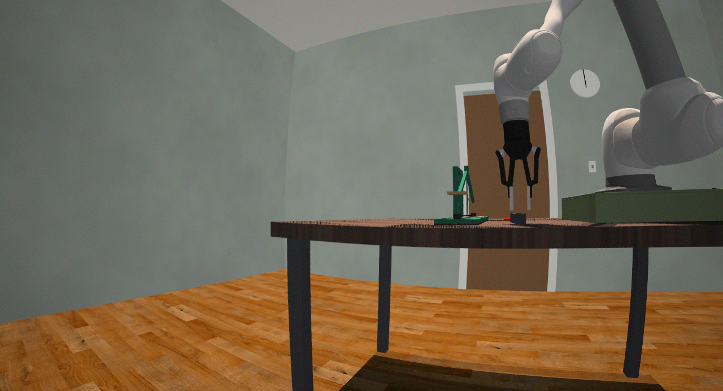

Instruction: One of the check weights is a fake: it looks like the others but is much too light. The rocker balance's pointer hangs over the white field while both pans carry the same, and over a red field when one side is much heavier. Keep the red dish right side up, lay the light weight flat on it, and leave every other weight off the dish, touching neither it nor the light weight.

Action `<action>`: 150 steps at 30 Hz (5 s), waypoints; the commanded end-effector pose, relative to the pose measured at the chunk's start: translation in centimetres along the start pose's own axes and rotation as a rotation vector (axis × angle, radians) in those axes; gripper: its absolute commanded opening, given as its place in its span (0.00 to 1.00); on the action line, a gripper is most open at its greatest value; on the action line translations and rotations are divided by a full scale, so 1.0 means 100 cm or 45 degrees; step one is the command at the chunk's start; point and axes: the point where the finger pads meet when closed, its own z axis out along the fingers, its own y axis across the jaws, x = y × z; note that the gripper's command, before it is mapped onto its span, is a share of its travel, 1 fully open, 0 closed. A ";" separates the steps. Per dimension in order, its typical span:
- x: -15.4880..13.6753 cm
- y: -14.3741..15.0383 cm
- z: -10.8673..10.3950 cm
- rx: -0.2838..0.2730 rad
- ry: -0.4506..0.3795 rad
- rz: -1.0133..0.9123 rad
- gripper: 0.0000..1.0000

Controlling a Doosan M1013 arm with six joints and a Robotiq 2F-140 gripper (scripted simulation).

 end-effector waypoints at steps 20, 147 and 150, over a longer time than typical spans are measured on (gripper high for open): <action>0.000 0.000 0.023 0.000 0.000 0.000 0.35; -0.001 0.000 -0.037 0.000 0.000 -0.089 0.24; -0.002 0.000 -0.039 0.000 0.000 -0.160 0.24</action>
